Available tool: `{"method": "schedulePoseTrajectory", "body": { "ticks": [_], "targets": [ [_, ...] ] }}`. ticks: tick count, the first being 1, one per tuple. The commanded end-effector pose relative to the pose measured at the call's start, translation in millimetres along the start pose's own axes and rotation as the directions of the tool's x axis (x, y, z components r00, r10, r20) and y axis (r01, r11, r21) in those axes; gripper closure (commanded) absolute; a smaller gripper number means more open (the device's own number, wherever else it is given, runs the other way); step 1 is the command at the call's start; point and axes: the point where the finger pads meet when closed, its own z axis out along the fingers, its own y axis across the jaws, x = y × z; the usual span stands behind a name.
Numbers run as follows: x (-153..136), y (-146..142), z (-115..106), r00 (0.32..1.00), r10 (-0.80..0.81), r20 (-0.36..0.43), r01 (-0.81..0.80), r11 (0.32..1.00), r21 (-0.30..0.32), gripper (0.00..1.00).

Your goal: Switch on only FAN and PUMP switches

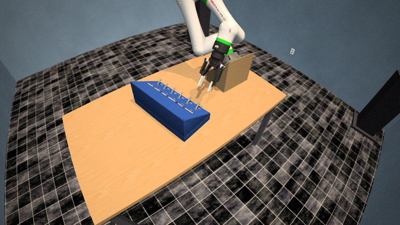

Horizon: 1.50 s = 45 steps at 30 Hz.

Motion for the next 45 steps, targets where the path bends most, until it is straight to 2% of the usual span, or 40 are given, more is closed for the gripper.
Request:
{"method": "schedulePoseTrajectory", "body": {
  "ticks": [1, 8, 12, 14, 18, 23, 25, 26, 30, 35, 40, 42, 43, 45],
  "targets": [
    [-0.3, 0.1, -0.2, 1.000, 0.005, 0.000, -0.005, 1.000, 0.000, 0.56],
    [-2.9, 0.6, -0.3, 0.996, 0.085, 0.000, -0.085, 0.996, -0.001, 0.56],
    [-8.1, 1.3, -0.7, 0.969, 0.249, 0.000, -0.249, 0.969, -0.002, 0.56],
    [-12.0, 1.9, -1.0, 0.931, 0.365, 0.000, -0.365, 0.931, -0.002, 0.56],
    [-22.0, 3.0, -1.5, 0.815, 0.579, -0.004, -0.579, 0.815, -0.003, 0.56],
    [-37.9, 4.1, -2.1, 0.638, 0.770, -0.017, -0.770, 0.638, 0.000, 0.56],
    [-37.9, 4.1, -2.1, 0.638, 0.770, -0.017, -0.770, 0.638, 0.000, 0.56],
    [-41.4, 4.3, -2.2, 0.514, 0.858, -0.019, -0.858, 0.514, 0.002, 0.56],
    [-55.7, 4.5, -2.4, 0.350, 0.936, -0.029, -0.936, 0.351, 0.009, 0.56],
    [-72.8, 3.9, -2.2, 0.096, 0.995, -0.037, -0.995, 0.096, 0.022, 0.56],
    [-86.9, 2.8, -1.9, -0.166, 0.985, -0.040, -0.986, -0.164, 0.037, 0.56],
    [-86.9, 2.8, -1.9, -0.166, 0.985, -0.040, -0.986, -0.164, 0.037, 0.56],
    [-89.2, 2.6, -1.8, -0.313, 0.949, -0.038, -0.949, -0.311, 0.045, 0.56],
    [-93.2, 2.1, -1.6, -0.389, 0.920, -0.037, -0.921, -0.387, 0.050, 0.56]
  ]
}}
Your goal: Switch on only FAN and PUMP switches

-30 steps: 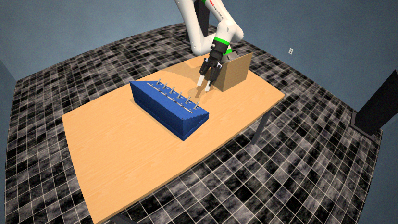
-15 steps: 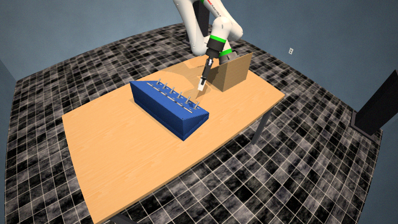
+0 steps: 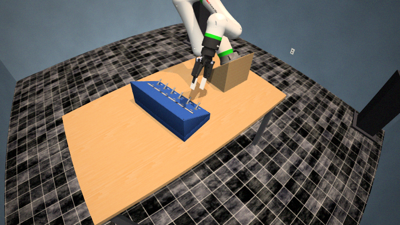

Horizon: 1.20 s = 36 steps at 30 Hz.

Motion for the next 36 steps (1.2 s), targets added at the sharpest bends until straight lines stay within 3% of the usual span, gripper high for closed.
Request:
{"method": "schedulePoseTrajectory", "body": {
  "ticks": [1, 6, 12, 14, 15, 25, 36],
  "targets": [
    [1.0, 8.6, -0.1, 0.961, 0.275, -0.003, -0.275, 0.961, -0.019, 0.56],
    [1.1, 13.9, -0.1, 0.861, 0.508, -0.011, -0.509, 0.861, -0.012, 0.56],
    [1.2, 15.2, -0.1, 0.674, 0.739, -0.016, -0.739, 0.673, -0.010, 0.56],
    [1.2, 15.2, -0.1, 0.674, 0.739, -0.016, -0.739, 0.673, -0.010, 0.56],
    [1.2, 15.2, -0.1, 0.561, 0.827, -0.018, -0.827, 0.561, -0.013, 0.00],
    [0.3, 16.3, 18.9, 0.168, 0.985, -0.051, -0.985, 0.165, -0.057, 0.00],
    [-1.5, 18.5, 55.7, 0.168, 0.985, -0.051, -0.985, 0.165, -0.057, 0.00]
  ]
}}
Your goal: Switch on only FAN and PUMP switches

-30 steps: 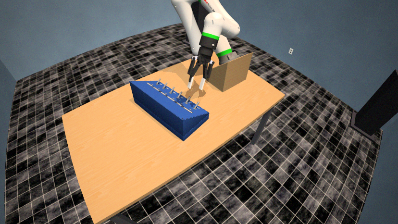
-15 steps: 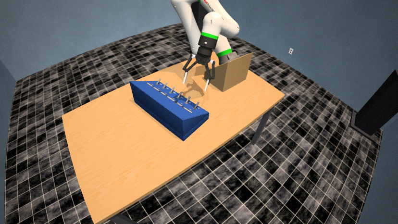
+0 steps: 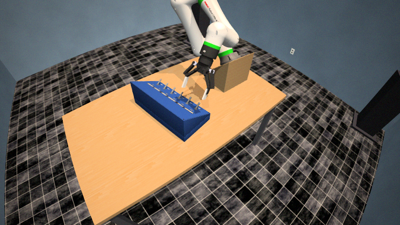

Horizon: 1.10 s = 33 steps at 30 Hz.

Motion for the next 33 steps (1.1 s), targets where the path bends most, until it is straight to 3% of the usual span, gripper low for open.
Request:
{"method": "schedulePoseTrajectory", "body": {
  "ticks": [1, 8, 33],
  "targets": [
    [1.4, 0.3, 12.8, 1.000, 0.003, -0.006, -0.003, 1.000, -0.002, 0.00],
    [1.4, 0.3, 23.5, 1.000, 0.003, -0.006, -0.003, 1.000, -0.002, 0.00],
    [1.4, 0.3, 23.7, 1.000, 0.003, -0.006, -0.003, 1.000, -0.002, 0.00]
  ]
}}
